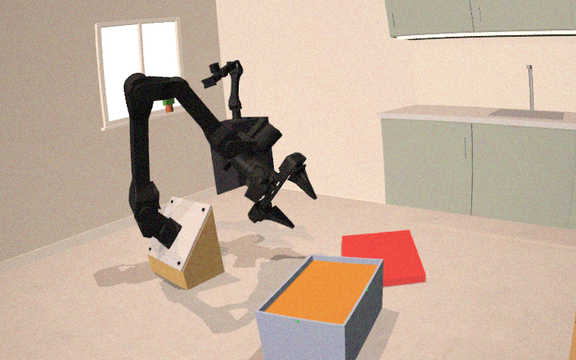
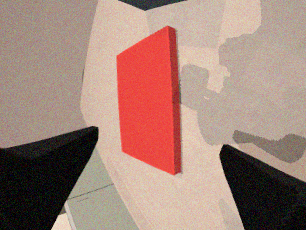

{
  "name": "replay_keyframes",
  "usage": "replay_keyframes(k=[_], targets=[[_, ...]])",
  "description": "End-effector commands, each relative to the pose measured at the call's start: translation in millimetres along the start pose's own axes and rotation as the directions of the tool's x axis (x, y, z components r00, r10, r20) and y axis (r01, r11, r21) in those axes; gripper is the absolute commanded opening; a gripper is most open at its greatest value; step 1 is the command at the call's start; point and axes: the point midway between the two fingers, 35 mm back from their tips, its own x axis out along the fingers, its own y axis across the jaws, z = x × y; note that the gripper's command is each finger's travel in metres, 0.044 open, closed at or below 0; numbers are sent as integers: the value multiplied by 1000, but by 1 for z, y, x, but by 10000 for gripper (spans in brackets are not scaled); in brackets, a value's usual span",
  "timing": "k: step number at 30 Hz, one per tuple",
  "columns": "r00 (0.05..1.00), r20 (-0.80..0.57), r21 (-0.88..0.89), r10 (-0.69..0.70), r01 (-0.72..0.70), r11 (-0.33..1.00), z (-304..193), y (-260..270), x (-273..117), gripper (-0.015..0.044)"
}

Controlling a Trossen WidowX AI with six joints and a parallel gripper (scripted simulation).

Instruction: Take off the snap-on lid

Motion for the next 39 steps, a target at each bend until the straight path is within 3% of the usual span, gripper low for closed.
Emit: replay_keyframes(k=[1,38,39], targets=[[1000,-5,19,15,-15,1000,-1,11,-10,440],[1000,-5,19,15,-15,1000,-1,7,-10,440],[1000,-5,19,15,-15,1000,-1,7,-10,414]])
